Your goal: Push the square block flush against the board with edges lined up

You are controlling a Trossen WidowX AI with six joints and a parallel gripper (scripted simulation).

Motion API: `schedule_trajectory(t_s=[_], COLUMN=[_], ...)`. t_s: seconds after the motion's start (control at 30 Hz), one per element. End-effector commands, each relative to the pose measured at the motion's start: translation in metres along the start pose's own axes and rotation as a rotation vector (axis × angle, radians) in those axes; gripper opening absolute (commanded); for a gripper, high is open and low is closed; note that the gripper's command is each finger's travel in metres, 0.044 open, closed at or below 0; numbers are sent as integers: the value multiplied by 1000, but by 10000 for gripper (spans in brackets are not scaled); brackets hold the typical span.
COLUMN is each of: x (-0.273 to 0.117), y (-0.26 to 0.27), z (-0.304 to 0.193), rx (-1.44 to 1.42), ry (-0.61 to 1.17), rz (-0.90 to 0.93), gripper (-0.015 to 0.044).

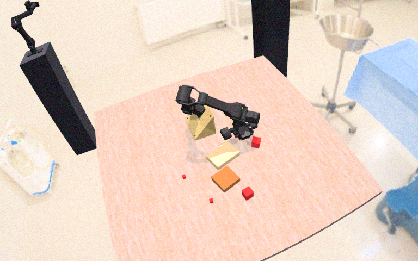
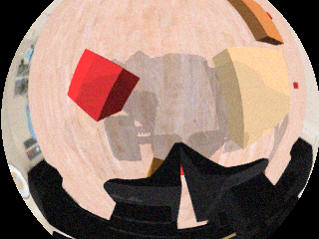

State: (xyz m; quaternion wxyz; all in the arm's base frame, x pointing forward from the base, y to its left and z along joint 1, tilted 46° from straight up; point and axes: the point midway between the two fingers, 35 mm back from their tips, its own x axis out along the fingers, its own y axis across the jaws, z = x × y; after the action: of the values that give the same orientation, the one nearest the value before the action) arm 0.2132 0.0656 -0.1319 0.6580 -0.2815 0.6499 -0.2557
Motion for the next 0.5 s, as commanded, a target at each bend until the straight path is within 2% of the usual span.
schedule_trajectory(t_s=[0.0,0.47], x=[-1,0], y=[0,-1], z=[7,30], rx=[-4,-3], ry=[-6,-6], rz=[-3,-4], gripper=[0,0])
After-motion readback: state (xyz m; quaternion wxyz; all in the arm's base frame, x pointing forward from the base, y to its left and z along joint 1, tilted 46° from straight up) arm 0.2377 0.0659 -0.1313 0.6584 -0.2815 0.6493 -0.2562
